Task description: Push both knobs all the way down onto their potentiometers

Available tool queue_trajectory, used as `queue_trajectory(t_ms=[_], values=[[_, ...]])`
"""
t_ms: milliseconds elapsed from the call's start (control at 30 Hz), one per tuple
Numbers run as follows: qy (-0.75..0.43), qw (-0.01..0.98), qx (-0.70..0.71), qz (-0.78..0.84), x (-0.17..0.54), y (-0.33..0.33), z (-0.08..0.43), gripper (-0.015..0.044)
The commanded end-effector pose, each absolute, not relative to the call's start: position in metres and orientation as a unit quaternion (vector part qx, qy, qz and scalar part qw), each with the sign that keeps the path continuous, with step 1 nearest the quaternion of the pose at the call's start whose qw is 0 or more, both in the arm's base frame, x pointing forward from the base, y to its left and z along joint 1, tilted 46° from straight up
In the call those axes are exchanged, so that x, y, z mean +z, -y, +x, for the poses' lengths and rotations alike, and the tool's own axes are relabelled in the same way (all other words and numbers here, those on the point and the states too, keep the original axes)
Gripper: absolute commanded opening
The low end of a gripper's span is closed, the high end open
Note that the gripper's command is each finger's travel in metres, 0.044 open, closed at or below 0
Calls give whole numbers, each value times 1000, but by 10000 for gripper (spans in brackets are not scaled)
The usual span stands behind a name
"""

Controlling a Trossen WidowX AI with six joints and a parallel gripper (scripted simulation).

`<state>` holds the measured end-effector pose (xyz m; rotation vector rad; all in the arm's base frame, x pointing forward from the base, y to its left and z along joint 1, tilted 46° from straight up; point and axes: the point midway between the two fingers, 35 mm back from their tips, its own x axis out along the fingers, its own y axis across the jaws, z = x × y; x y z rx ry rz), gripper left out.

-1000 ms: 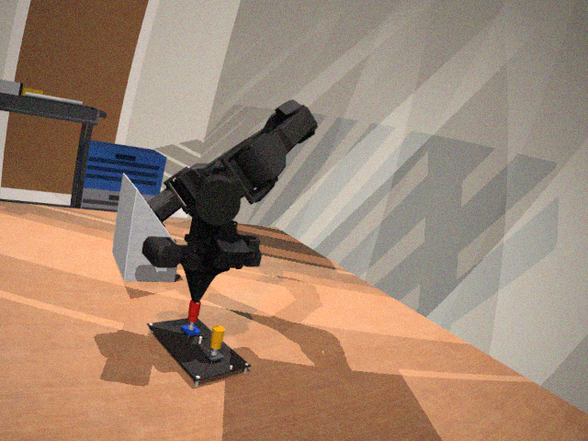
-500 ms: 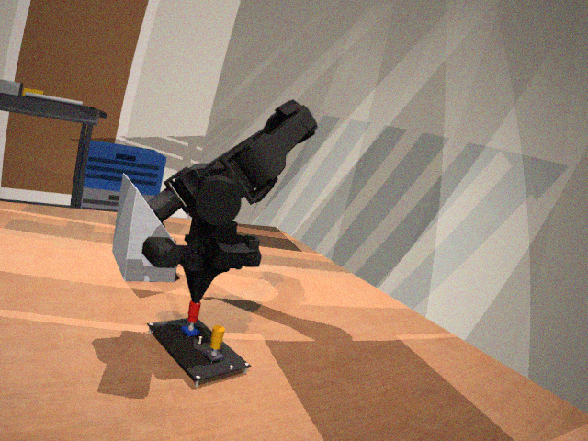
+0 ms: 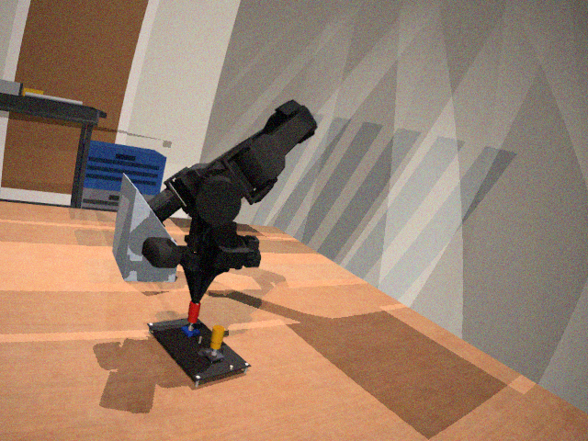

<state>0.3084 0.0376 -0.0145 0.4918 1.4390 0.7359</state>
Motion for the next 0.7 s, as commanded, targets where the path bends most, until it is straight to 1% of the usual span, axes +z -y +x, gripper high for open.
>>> queue_trajectory(t_ms=[0, 667], values=[[-637, 661, 336, 211, -23, -49, 310, 0], [-637, 661, 336, 211, -26, -52, 310, 0]])
